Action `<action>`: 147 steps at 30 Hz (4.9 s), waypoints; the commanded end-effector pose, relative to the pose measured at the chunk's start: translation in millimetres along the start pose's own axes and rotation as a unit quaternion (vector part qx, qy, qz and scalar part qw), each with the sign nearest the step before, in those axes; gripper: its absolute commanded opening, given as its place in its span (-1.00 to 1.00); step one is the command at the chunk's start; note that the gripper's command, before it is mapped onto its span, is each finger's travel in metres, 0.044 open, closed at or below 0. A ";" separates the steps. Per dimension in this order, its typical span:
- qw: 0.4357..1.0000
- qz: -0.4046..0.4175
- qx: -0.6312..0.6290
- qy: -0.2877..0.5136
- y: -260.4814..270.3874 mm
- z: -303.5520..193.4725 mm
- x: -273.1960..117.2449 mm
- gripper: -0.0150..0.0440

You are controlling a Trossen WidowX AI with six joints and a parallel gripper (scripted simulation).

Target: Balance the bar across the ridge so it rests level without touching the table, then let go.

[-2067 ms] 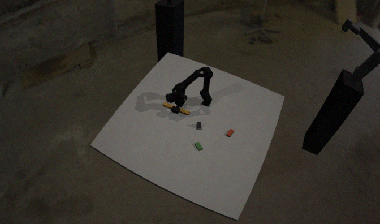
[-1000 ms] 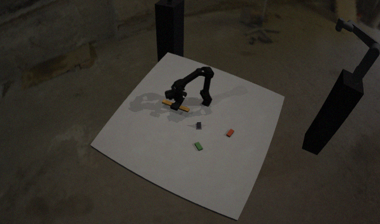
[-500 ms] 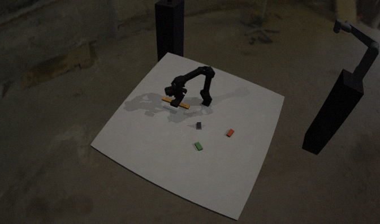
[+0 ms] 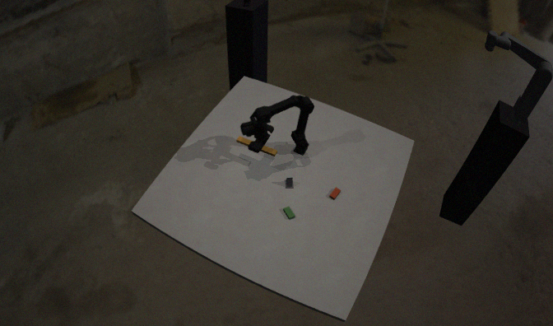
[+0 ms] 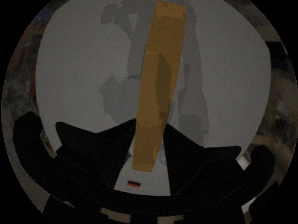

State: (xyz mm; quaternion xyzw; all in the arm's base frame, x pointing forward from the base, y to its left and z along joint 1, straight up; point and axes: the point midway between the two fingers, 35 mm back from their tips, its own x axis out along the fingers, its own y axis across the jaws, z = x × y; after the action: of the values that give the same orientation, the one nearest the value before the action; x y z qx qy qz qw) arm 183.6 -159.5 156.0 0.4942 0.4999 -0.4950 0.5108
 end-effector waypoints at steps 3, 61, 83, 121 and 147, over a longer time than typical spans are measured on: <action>0.999 0.004 0.038 -0.001 14.6 -13.6 -3.5 -0.49; 0.879 0.002 0.476 0.010 94.7 -209.7 -8.5 -0.49; 0.862 0.002 0.507 0.011 99.9 -223.9 14.3 -0.49; 0.862 0.002 0.507 0.011 99.5 -221.8 33.9 -0.49; 0.862 0.002 0.507 0.011 99.4 -221.8 36.2 -0.49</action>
State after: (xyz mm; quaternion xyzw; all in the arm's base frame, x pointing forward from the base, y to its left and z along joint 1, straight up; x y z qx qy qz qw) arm 279.0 63.6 119.3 0.6920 0.1821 -0.6736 0.1852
